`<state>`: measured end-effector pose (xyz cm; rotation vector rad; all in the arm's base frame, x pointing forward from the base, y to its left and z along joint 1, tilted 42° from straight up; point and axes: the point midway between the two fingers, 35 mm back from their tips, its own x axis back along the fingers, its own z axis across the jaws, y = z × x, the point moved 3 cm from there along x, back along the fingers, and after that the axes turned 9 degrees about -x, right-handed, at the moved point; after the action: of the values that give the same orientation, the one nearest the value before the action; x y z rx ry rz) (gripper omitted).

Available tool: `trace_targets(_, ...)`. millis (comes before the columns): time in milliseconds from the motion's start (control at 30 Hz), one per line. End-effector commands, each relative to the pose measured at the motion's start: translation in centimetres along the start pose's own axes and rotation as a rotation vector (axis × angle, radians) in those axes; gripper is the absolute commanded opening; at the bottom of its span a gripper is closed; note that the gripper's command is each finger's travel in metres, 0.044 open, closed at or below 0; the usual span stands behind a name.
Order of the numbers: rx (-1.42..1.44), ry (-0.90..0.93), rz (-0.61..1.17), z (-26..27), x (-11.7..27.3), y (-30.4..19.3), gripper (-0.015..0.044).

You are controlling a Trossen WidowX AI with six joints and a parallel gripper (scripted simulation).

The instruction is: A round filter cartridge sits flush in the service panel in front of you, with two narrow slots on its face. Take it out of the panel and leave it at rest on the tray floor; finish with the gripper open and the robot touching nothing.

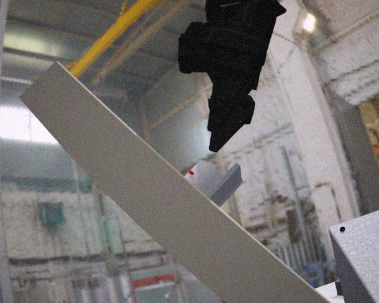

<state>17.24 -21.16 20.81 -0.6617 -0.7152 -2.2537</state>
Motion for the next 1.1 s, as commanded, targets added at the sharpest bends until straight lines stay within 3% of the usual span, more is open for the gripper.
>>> trace_targets(0, 0.063, -0.004, 0.026, -0.1, -0.5, -0.7, 0.0305)
trace_targets(1067, 0.038, 0.013, 0.041, -0.1, -5.3, -0.8, 0.0305)
